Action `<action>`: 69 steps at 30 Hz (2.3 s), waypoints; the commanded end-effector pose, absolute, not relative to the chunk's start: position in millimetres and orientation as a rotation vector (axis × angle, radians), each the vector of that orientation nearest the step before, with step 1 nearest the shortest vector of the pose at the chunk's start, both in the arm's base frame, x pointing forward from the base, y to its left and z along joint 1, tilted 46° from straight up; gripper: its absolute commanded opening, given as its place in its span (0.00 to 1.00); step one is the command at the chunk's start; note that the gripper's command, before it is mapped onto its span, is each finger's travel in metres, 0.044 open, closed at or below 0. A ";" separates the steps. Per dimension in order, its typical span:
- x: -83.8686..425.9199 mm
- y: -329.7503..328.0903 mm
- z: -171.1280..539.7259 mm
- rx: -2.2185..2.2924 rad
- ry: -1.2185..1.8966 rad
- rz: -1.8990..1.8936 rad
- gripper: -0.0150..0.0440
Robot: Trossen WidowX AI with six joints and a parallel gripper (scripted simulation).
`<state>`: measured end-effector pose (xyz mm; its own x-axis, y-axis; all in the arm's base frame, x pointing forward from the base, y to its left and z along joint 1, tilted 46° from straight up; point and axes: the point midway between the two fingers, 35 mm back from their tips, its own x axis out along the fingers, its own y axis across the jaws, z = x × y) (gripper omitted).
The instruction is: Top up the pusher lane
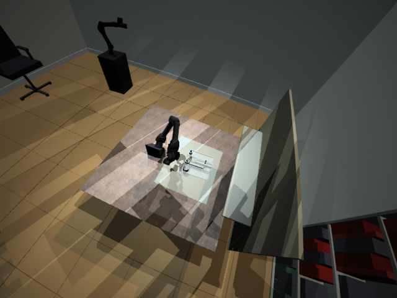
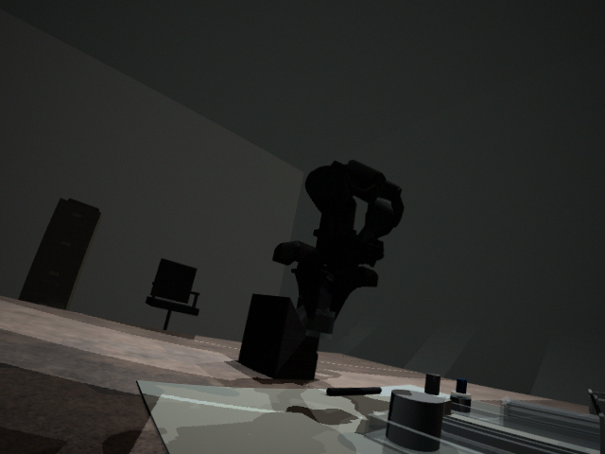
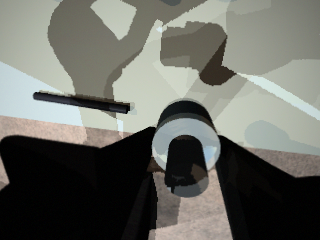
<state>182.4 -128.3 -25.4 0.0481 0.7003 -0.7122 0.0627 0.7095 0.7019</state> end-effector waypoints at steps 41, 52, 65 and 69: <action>286.0 -15.8 -3.7 0.620 1.419 0.600 0.25; 289.7 -16.0 -3.7 0.620 1.419 0.600 0.25; 294.4 -16.1 -3.6 0.620 1.419 0.600 0.25; 295.8 -16.2 -3.6 0.620 1.419 0.600 0.25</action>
<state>292.2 -15.5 -4.8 0.0560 0.7071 -0.7049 -0.0133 0.7065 0.7076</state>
